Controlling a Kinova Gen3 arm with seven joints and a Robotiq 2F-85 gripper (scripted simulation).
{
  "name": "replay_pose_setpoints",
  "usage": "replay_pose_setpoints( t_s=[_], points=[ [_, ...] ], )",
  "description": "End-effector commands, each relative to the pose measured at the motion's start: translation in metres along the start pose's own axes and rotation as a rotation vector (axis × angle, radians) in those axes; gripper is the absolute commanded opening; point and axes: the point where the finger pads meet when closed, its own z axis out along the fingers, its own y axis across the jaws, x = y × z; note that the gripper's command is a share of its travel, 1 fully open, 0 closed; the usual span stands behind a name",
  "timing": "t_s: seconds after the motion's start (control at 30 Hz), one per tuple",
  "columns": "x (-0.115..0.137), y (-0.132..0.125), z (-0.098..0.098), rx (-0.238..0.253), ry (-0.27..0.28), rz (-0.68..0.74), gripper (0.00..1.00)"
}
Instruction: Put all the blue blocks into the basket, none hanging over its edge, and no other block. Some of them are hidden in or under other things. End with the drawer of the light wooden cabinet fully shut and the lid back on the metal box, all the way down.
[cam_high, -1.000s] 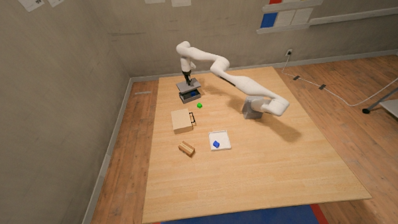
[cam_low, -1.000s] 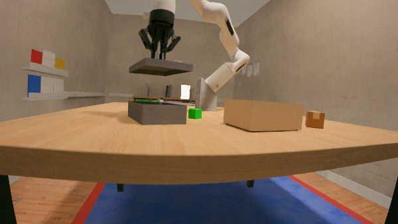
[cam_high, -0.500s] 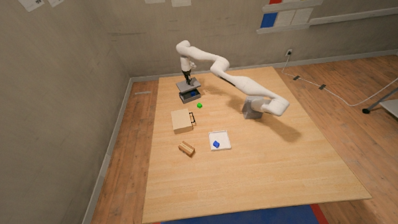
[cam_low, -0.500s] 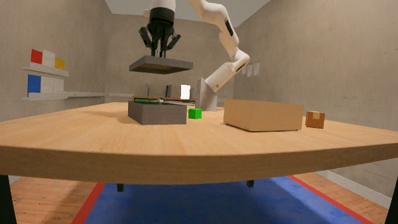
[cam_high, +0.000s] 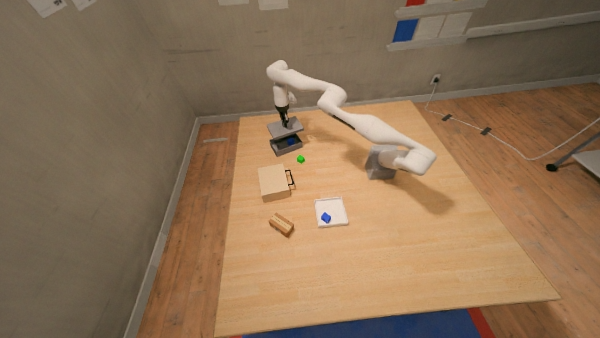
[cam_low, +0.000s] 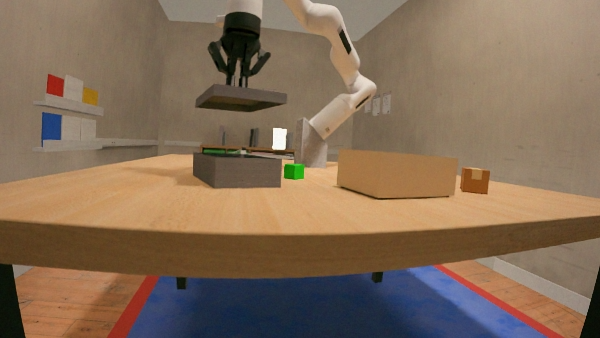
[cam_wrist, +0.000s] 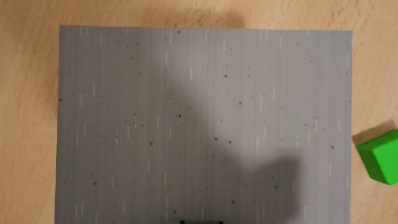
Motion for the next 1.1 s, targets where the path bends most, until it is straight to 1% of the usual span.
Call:
replay_pose_setpoints(
  t_s=[0.0, 0.17, 0.4, 0.47, 0.6, 0.73, 0.9, 1.07],
  points=[
    [0.009, -0.003, -0.002, 0.004, -0.002, 0.063, 0.1],
    [0.039, -0.007, -0.004, 0.004, -0.001, 0.256, 0.1],
    [0.104, -0.006, -0.005, 0.004, -0.001, 0.626, 0.1],
    [0.104, -0.006, -0.005, 0.004, -0.001, 0.626, 0.1],
    [0.143, 0.0, -0.004, 0.004, -0.002, 0.833, 0.1],
    [0.174, 0.009, -0.003, 0.003, -0.003, 0.995, 0.1],
    [0.195, 0.016, -0.002, 0.002, -0.004, 1.103, 0.1],
    [0.198, 0.017, -0.002, 0.001, -0.004, 1.122, 0.1]
  ],
)
